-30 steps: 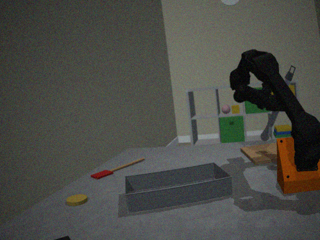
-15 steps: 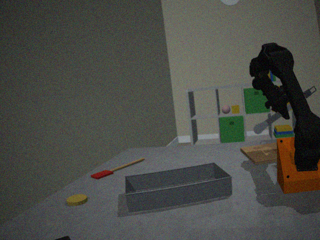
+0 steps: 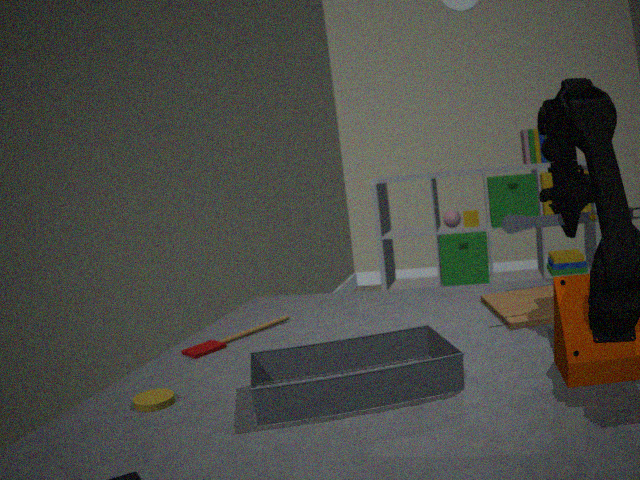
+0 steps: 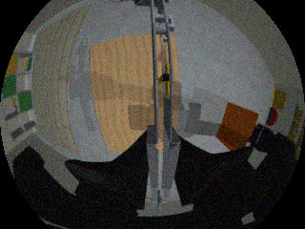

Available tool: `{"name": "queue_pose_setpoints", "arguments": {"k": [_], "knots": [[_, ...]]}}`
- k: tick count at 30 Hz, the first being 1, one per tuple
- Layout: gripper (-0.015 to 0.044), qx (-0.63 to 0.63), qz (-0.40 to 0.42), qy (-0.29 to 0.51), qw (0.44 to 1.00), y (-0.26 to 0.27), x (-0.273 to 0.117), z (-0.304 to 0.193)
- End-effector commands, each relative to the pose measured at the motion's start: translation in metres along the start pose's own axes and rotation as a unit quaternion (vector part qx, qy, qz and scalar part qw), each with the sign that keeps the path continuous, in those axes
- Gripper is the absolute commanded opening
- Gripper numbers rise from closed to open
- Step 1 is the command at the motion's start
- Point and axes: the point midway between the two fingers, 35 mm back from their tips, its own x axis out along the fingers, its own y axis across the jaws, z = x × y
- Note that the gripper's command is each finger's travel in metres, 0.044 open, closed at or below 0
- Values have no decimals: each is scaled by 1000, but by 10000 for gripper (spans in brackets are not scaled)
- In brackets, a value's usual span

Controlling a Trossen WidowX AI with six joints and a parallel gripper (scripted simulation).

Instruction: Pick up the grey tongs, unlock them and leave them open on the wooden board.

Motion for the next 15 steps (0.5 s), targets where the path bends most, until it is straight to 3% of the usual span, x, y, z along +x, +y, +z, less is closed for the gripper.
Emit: {"name": "queue_pose_setpoints", "arguments": {"k": [1, 15], "knots": [[-150, -6, 8, 9, 1000, 3, -4, -3], [-150, -6, 8, 8, 1000, 5, 8, -2]]}}
